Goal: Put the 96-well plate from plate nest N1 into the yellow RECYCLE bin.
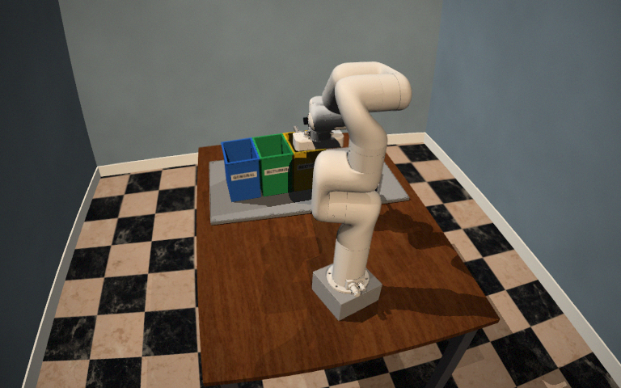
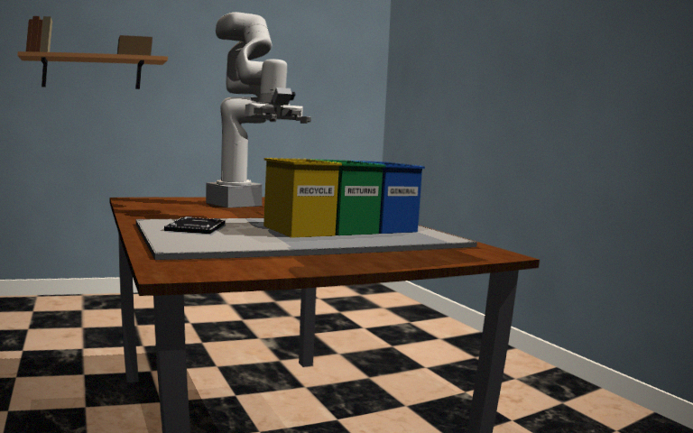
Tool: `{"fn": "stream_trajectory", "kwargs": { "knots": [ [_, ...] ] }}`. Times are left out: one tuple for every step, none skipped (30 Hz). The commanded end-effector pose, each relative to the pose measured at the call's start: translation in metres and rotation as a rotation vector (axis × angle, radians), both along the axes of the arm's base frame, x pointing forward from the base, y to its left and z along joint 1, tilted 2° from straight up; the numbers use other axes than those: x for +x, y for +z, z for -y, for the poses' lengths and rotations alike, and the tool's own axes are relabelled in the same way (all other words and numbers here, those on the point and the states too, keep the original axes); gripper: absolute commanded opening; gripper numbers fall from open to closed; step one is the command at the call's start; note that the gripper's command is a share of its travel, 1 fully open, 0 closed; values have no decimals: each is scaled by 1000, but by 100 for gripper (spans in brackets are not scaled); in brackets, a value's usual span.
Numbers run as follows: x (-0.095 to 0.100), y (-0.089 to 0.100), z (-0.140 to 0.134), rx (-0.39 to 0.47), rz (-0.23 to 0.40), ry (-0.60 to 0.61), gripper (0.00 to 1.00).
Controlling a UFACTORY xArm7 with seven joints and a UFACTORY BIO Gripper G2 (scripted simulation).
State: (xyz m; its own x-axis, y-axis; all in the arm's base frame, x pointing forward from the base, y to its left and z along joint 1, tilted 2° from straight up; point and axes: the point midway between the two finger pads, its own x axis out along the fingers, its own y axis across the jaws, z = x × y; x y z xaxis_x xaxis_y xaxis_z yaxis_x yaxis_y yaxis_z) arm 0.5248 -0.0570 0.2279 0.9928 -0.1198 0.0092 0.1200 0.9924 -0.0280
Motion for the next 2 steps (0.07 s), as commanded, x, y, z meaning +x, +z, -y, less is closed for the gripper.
{"fn": "stream_trajectory", "kwargs": {
  "knots": [
    [1, 2, 0, -1, 4, 0, 18],
    [1, 2, 0, -1, 4, 0, 18]
  ]
}}
